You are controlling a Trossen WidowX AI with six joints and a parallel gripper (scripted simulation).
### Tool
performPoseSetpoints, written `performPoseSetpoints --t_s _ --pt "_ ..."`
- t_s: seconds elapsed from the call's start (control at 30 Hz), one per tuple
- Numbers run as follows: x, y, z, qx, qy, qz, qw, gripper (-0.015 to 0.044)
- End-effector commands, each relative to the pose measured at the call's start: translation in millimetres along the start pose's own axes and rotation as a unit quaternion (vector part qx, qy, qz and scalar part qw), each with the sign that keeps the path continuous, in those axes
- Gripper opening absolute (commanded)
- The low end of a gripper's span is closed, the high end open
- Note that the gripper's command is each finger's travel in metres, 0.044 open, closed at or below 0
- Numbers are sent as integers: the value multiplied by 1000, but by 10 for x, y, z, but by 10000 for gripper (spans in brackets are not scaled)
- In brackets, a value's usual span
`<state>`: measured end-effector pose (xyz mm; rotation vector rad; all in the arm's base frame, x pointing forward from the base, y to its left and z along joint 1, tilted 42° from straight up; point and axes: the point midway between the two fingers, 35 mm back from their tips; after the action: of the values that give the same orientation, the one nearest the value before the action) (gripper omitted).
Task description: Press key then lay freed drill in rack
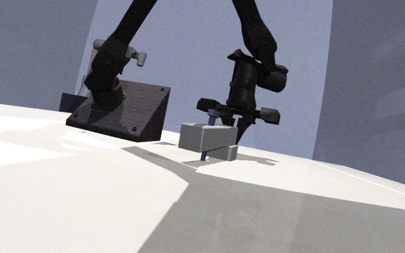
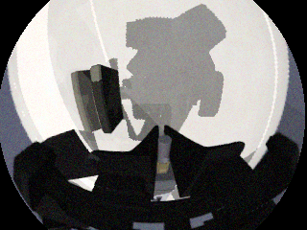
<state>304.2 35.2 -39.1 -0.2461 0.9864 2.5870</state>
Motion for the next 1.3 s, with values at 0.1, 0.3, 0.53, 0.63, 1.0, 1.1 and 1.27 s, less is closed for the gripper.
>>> performPoseSetpoints --t_s 0.1,0.3,0.53,0.63,1.0,1.1,1.27 --pt "6 -128 33 -4 2 -2 1000 0" --pt "16 -194 44 -4 2 -2 1000 0" --pt "36 -309 58 -5 2 -2 1000 0" --pt "40 -278 34 -2 0 -1 1000 26" --pt "39 -272 32 -3 1 -1 1000 315" --pt "35 -253 24 -4 1 -2 1000 394" --pt "25 -231 18 -4 2 -2 1000 440"
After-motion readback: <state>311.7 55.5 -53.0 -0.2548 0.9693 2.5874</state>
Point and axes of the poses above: the point midway between the two fingers, 35 mm back from their tips, its own z axis back along the fingers, its own x axis across the jaws, y = z × x, and after that the axes turned 10 degrees about -z, right-handed
